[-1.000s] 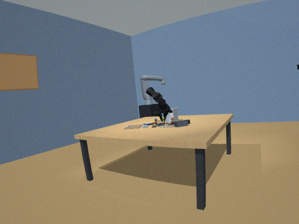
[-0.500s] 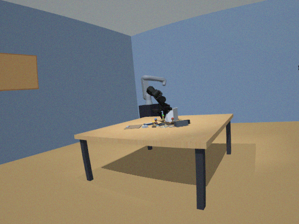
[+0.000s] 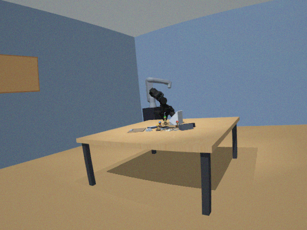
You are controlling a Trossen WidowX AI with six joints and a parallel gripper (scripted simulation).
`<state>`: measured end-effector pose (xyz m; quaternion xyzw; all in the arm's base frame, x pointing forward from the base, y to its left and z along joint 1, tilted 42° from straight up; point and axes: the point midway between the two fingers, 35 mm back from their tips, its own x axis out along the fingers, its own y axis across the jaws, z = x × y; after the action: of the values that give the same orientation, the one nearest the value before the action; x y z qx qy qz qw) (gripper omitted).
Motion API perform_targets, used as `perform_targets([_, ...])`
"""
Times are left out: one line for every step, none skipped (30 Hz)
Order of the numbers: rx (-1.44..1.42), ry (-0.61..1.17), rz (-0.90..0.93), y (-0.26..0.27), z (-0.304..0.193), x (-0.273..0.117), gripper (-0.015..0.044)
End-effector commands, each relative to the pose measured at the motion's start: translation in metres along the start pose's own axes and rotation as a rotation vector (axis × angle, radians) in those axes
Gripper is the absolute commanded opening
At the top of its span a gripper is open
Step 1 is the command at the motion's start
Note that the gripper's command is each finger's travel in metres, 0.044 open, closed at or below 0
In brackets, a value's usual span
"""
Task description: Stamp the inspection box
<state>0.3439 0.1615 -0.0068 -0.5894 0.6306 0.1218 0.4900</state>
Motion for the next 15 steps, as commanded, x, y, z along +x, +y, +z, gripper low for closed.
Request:
perform_targets([0.005,-0.007,-0.003,-0.018,-0.019,-0.004,0.0000])
perform_targets([0.005,-0.007,-0.003,-0.022,-0.024,-0.004,0.0000])
perform_targets([0.005,-0.008,-0.003,-0.026,-0.029,-0.004,0.0000])
perform_targets([0.005,-0.008,-0.003,-0.030,-0.035,-0.004,0.0000])
perform_targets([0.005,-0.008,-0.003,-0.034,-0.040,-0.005,0.0000])
perform_targets([0.005,-0.009,-0.002,-0.037,-0.045,-0.005,0.0000])
perform_targets([0.005,-0.009,-0.003,-0.041,-0.051,-0.005,0.0000])
perform_targets([0.005,-0.009,-0.003,-0.044,-0.056,-0.005,0.0000])
perform_targets([0.005,-0.009,-0.003,-0.048,-0.062,-0.005,0.0000])
perform_targets([0.006,-0.008,-0.003,-0.051,-0.068,-0.005,0.0000])
perform_targets([0.006,-0.008,-0.003,-0.054,-0.073,-0.005,0.0000])
perform_targets([0.006,-0.008,-0.004,-0.057,-0.079,-0.005,0.0000])
perform_targets([0.006,-0.007,-0.004,-0.060,-0.085,-0.005,0.0000])
perform_targets([0.006,-0.007,-0.004,-0.063,-0.091,-0.005,0.0000])
perform_targets([0.007,-0.006,-0.005,-0.065,-0.096,-0.005,0.0000])
